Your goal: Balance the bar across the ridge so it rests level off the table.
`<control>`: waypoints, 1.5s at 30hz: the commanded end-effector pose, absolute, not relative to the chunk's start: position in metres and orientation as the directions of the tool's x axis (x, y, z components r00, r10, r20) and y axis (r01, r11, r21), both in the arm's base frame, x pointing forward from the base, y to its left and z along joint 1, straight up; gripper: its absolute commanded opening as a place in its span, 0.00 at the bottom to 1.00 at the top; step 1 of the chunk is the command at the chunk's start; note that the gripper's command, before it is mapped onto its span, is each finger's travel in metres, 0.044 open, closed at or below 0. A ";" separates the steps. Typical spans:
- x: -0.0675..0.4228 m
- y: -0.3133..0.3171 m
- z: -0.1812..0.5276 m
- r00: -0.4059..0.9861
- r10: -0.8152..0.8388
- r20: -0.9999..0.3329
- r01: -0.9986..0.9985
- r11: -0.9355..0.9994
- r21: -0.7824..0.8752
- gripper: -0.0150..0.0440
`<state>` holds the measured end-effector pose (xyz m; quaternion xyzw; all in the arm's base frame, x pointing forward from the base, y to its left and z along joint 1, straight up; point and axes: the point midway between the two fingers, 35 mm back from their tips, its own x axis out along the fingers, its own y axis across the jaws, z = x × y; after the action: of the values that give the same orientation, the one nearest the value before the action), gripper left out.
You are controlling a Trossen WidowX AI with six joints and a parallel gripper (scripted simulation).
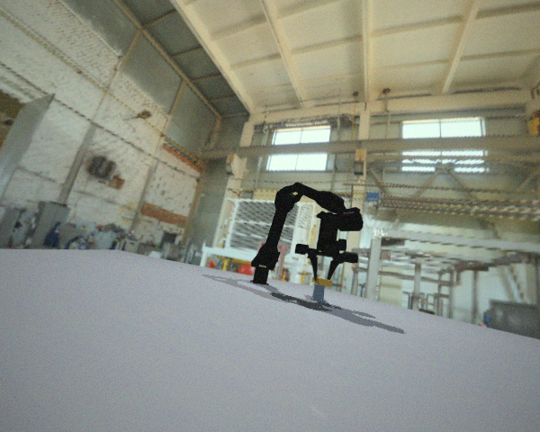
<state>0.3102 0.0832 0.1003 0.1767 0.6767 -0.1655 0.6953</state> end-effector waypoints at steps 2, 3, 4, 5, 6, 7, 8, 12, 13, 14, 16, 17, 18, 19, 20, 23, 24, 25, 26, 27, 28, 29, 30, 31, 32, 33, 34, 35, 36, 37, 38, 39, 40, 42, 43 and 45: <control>0.310 0.083 0.100 0.029 0.009 -1.000 0.469 0.883 0.022 0.54; 0.310 0.083 0.100 0.029 0.009 -1.000 0.469 0.883 0.022 0.54; 0.310 0.083 0.100 0.029 0.009 -1.000 0.469 0.883 0.022 0.54; 0.310 0.083 0.100 0.029 0.009 -1.000 0.469 0.883 0.022 0.54; 0.310 0.083 0.100 0.029 0.009 -1.000 0.469 0.883 0.022 0.54; 0.310 0.083 0.100 0.029 0.009 -1.000 0.469 0.883 0.022 0.54; 0.310 0.083 0.100 0.029 0.009 -1.000 0.469 0.883 0.022 0.54; 0.310 0.083 0.100 0.029 0.009 -1.000 0.469 0.883 0.022 0.54; 0.310 0.083 0.100 0.029 0.009 -1.000 0.469 0.883 0.022 0.54; 0.310 0.083 0.100 0.029 0.009 -1.000 0.469 0.883 0.022 0.54; 0.310 0.083 0.100 0.029 0.009 -1.000 0.469 0.883 0.022 0.54; 0.310 0.083 0.100 0.029 0.009 -1.000 0.469 0.883 0.022 0.54; 0.310 0.083 0.100 0.029 0.009 -1.000 0.469 0.883 0.022 0.54; 0.310 0.083 0.100 0.029 0.009 -1.000 0.469 0.883 0.022 0.54; 0.310 0.083 0.100 0.029 0.009 -1.000 0.469 0.883 0.022 0.54; 0.310 0.083 0.100 0.029 0.009 -1.000 0.469 0.883 0.022 0.54; 0.310 0.083 0.100 0.029 0.009 -1.000 0.469 0.883 0.022 0.54; 0.310 0.083 0.100 0.029 0.009 -1.000 0.469 0.883 0.022 0.54; 0.310 0.083 0.100 0.029 0.009 -1.000 0.469 0.883 0.022 0.55; 0.310 0.083 0.100 0.029 0.009 -1.000 0.469 0.883 0.022 0.55; 0.310 0.083 0.100 0.029 0.009 -1.000 0.469 0.883 0.022 0.55; 0.310 0.083 0.100 0.029 0.009 -1.000 0.469 0.883 0.022 0.55; 0.310 0.083 0.100 0.029 0.009 -1.000 0.469 0.883 0.022 0.55; 0.310 0.083 0.100 0.029 0.009 -1.000 0.469 0.883 0.022 0.55; 0.310 0.083 0.100 0.029 0.009 -1.000 0.469 0.883 0.022 0.55; 0.310 0.083 0.100 0.029 0.009 -1.000 0.469 0.883 0.022 0.55; 0.310 0.083 0.100 0.029 0.009 -1.000 0.469 0.883 0.022 0.55; 0.310 0.083 0.100 0.029 0.009 -1.000 0.469 0.883 0.022 0.55; 0.310 0.083 0.100 0.029 0.009 -1.000 0.469 0.883 0.022 0.57; 0.310 0.083 0.100 0.029 0.009 -1.000 0.469 0.883 0.022 0.57; 0.310 0.083 0.100 0.029 0.009 -1.000 0.469 0.883 0.022 0.57; 0.310 0.083 0.100 0.029 0.009 -1.000 0.469 0.883 0.022 0.57; 0.310 0.083 0.100 0.029 0.009 -1.000 0.469 0.883 0.022 0.57; 0.310 0.083 0.100 0.029 0.009 -1.000 0.469 0.883 0.022 0.57; 0.310 0.083 0.100 0.029 0.009 -1.000 0.469 0.883 0.022 0.57; 0.310 0.083 0.100 0.029 0.009 -1.000 0.469 0.883 0.022 0.57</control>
<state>0.3102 0.0832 0.1003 0.1767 0.6767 -0.1655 0.6953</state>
